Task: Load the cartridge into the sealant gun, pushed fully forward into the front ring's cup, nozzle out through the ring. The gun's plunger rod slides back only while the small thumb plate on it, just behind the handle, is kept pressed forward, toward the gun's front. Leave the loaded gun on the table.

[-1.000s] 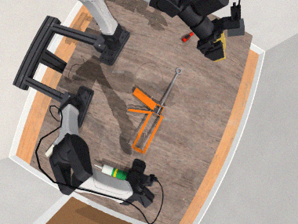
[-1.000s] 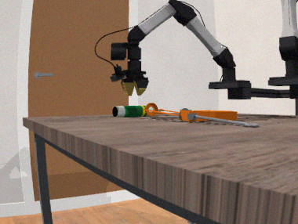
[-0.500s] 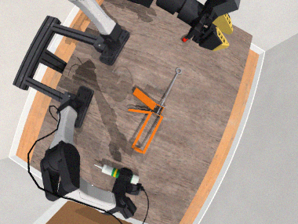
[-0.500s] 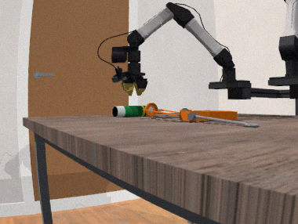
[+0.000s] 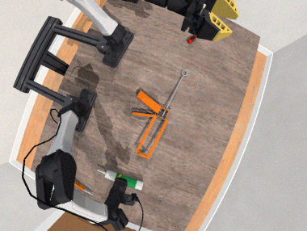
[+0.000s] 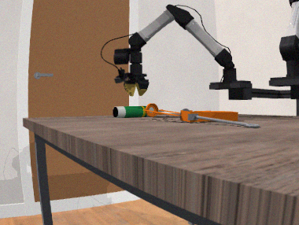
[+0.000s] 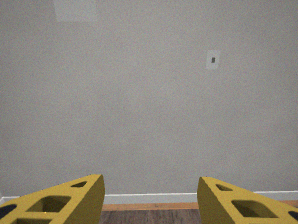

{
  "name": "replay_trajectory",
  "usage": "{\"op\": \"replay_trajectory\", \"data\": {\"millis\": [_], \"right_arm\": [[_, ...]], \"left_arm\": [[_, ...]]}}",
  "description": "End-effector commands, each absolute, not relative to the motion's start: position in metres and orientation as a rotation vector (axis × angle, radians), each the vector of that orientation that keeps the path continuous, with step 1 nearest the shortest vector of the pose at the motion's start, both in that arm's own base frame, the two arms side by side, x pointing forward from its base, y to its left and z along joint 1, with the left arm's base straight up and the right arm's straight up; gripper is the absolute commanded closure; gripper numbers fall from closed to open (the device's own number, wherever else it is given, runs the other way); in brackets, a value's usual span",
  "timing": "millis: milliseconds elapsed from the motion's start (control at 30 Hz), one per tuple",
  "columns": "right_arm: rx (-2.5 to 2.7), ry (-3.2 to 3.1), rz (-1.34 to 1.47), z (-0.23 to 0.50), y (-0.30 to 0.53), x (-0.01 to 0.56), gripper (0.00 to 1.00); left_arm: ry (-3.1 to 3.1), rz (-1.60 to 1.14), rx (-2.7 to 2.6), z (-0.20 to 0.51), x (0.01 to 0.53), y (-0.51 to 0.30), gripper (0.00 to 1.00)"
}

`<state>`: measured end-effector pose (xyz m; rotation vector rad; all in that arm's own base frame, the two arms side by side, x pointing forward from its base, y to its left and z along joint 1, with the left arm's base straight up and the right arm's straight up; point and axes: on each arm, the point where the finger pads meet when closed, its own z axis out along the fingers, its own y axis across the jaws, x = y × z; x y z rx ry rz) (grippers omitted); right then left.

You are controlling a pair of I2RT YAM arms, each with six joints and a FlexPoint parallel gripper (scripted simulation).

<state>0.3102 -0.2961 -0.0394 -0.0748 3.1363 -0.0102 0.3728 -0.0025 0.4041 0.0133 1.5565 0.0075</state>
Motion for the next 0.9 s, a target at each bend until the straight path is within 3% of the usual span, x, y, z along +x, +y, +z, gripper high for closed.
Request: {"op": "replay_trajectory", "data": {"millis": [0, 867], "right_arm": [[-0.119, 3.169, 0.044, -0.053, -0.287, 0.309, 0.27], [-0.072, 3.157, 0.045, -0.075, -0.283, 0.310, 0.27]], "left_arm": [[1.540, 0.016, 0.013, 0.406, 0.375, -0.001, 0.48], [1.582, -0.016, -0.005, 0.401, 0.371, -0.001, 0.48]]}}
